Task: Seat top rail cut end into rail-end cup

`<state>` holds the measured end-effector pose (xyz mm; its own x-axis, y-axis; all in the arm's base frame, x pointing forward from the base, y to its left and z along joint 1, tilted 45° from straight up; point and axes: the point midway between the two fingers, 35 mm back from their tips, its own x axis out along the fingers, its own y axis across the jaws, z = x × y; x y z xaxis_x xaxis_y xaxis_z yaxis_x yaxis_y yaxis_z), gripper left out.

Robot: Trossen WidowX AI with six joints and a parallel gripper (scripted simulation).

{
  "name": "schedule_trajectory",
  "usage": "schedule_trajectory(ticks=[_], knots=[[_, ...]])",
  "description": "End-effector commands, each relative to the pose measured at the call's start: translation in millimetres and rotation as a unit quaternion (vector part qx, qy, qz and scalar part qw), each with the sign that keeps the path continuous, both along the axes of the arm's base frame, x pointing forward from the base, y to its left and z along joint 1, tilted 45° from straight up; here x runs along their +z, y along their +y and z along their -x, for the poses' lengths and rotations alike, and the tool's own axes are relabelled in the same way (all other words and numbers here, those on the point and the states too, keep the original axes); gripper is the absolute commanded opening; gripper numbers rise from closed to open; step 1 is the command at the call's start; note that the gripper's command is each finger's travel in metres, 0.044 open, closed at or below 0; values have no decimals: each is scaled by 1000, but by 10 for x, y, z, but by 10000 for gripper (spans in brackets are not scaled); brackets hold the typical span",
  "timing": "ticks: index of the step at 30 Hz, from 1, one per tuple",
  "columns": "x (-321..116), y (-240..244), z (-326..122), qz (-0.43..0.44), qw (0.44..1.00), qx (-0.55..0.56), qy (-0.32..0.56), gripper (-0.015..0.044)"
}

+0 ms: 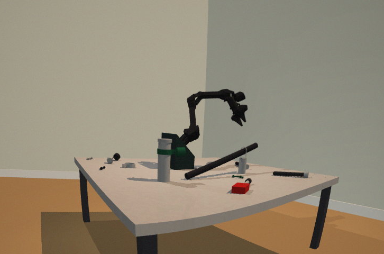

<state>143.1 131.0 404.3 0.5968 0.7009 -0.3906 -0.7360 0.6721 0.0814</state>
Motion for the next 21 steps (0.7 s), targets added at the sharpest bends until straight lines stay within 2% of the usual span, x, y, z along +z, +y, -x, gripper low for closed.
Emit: schedule_trajectory(ticks=[1,4,11,16,21], knots=[[-6,0,-12,0,1000,-1,1,426],[-102,-9,-191,4,1000,-21,23,440],[-621,-267,-970,8,986,-111,123,440],[-1218,-748,-1532,1,964,-171,202,440],[-1846,-1354,-1816,-34,933,-226,277,440]])
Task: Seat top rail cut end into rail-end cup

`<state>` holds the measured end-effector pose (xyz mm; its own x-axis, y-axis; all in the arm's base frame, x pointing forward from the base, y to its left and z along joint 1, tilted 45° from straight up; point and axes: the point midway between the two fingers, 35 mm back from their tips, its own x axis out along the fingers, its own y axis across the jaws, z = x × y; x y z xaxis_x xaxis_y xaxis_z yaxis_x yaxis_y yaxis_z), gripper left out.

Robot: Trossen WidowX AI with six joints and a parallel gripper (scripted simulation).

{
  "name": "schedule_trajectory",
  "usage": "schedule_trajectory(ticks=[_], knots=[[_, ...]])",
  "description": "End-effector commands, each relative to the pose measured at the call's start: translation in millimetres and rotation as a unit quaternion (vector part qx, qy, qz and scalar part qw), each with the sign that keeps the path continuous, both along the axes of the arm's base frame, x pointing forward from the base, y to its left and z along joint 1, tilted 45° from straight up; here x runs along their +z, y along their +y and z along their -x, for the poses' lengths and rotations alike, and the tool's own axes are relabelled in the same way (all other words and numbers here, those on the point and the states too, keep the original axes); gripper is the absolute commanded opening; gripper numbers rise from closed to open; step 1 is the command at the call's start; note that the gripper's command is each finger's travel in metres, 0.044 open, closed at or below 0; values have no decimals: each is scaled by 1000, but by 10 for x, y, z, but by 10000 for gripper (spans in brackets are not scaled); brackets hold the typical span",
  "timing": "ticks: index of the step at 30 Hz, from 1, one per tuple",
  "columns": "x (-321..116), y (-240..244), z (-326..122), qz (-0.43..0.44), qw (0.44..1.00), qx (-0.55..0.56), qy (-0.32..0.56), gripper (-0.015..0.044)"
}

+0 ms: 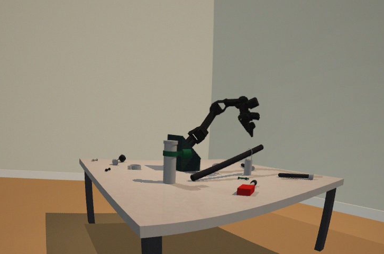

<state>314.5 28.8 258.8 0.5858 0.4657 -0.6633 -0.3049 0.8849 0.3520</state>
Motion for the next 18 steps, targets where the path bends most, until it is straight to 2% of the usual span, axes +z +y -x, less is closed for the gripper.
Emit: schedule_trajectory(ticks=[1,7,12,18], knots=[[-529,-455,-119,-37,996,-48,60,440],[-1322,-1187,-18,-123,974,-138,134,440],[-1856,-1749,225,-182,950,-205,148,440],[-1999,-1885,313,-194,945,-218,145,440]])
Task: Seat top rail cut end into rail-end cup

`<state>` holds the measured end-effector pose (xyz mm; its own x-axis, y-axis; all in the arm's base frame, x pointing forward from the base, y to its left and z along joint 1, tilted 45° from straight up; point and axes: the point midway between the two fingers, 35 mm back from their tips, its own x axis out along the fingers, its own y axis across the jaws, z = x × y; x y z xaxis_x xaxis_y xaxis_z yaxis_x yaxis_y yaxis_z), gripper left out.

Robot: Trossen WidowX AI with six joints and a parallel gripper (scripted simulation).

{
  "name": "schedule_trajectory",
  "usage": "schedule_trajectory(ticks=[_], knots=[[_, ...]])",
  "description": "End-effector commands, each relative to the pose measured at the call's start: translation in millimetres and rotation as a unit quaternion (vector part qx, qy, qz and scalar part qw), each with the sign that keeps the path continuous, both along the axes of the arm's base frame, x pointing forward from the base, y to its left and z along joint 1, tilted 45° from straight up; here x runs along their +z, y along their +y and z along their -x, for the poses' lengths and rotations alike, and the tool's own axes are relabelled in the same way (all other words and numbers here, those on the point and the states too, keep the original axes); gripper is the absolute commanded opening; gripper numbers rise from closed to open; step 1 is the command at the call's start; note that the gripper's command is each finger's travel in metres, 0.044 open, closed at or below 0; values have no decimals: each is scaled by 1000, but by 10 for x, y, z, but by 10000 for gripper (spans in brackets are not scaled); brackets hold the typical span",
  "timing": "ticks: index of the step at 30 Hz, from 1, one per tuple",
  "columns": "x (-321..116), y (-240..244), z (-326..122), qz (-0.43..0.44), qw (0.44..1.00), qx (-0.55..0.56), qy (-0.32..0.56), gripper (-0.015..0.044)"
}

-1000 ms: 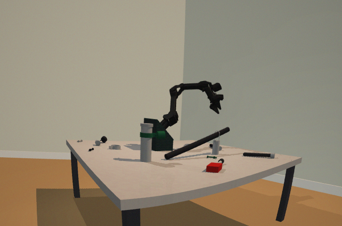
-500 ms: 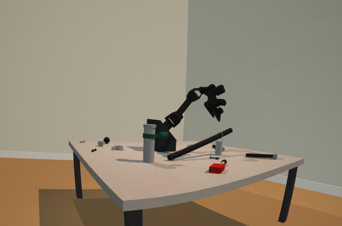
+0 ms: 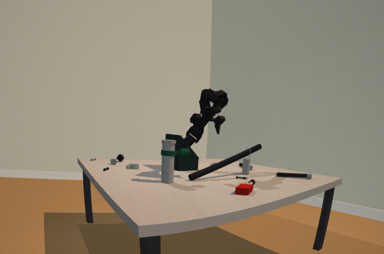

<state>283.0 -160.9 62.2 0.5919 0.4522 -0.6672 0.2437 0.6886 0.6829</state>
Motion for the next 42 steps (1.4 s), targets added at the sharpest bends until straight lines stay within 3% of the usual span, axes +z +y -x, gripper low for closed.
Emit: schedule_trajectory(ticks=[1,6,10,20,35,42], knots=[[-50,-9,-7,8,1000,17,-16,440],[-274,-241,-51,109,983,123,-85,440],[-535,-474,-73,209,938,230,-154,440],[-1247,-934,-21,409,735,455,-294,440],[-1261,-940,-19,412,730,458,-296,440],[-1540,-675,-73,412,730,458,-297,440]])
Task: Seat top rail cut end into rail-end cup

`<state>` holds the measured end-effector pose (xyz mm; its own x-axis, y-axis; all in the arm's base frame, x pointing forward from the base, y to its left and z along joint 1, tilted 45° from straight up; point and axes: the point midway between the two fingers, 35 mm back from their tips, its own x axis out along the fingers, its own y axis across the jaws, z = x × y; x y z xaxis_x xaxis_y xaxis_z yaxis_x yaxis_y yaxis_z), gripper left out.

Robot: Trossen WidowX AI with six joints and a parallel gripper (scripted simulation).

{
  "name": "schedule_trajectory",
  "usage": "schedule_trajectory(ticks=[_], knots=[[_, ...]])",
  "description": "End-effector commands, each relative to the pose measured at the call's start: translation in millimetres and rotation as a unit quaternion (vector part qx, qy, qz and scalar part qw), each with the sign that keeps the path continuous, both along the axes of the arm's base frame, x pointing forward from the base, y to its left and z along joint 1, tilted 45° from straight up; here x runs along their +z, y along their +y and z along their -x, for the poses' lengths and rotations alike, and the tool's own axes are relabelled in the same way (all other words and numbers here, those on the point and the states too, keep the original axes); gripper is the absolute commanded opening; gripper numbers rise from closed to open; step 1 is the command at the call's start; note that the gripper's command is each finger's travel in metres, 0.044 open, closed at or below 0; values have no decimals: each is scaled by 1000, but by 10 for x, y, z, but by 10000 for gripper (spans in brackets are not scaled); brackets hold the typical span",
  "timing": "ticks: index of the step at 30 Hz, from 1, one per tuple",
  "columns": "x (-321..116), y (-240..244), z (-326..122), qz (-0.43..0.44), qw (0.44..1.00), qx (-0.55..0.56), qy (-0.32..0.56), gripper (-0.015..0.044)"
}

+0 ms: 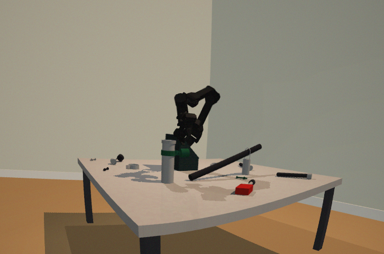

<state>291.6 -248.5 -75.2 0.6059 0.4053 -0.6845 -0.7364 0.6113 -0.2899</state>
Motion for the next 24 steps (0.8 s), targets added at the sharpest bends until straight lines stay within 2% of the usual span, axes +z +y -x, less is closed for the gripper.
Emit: schedule_trajectory(ticks=[1,24], knots=[[-166,202,13,-14,1000,4,11,440],[-364,311,-165,-14,1000,4,11,440]])
